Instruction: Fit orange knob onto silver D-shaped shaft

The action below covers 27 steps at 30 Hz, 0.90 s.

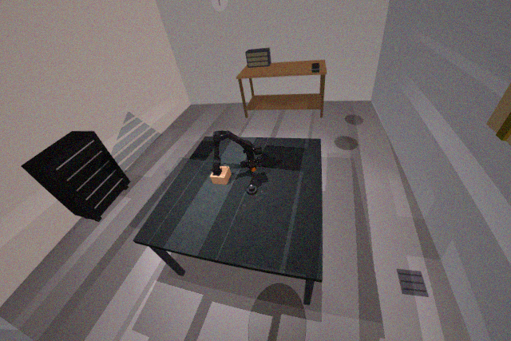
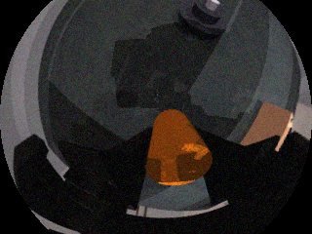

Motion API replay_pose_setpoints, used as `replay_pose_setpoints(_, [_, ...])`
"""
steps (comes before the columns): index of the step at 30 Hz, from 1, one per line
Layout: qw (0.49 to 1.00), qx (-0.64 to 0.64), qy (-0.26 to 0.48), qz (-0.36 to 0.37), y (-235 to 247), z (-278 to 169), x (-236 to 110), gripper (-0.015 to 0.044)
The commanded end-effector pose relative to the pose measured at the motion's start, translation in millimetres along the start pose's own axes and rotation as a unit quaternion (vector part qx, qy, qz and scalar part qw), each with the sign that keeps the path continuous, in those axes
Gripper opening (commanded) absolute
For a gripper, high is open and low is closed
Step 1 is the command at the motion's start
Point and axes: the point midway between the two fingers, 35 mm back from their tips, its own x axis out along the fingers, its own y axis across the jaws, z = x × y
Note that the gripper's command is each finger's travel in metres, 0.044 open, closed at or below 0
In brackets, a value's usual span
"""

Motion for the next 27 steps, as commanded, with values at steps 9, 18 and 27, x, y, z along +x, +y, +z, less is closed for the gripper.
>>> replay_pose_setpoints(9, [1.000, 0.002, -0.003, -0.010, 1, 0, 47, 0.0000])
replay_pose_setpoints(18, [1.000, -0.001, -0.001, -0.010, 1, -2, 48, 0.0026])
replay_pose_setpoints(27, [1.000, -0.001, -0.001, -0.010, 1, -2, 48, 0.0240])
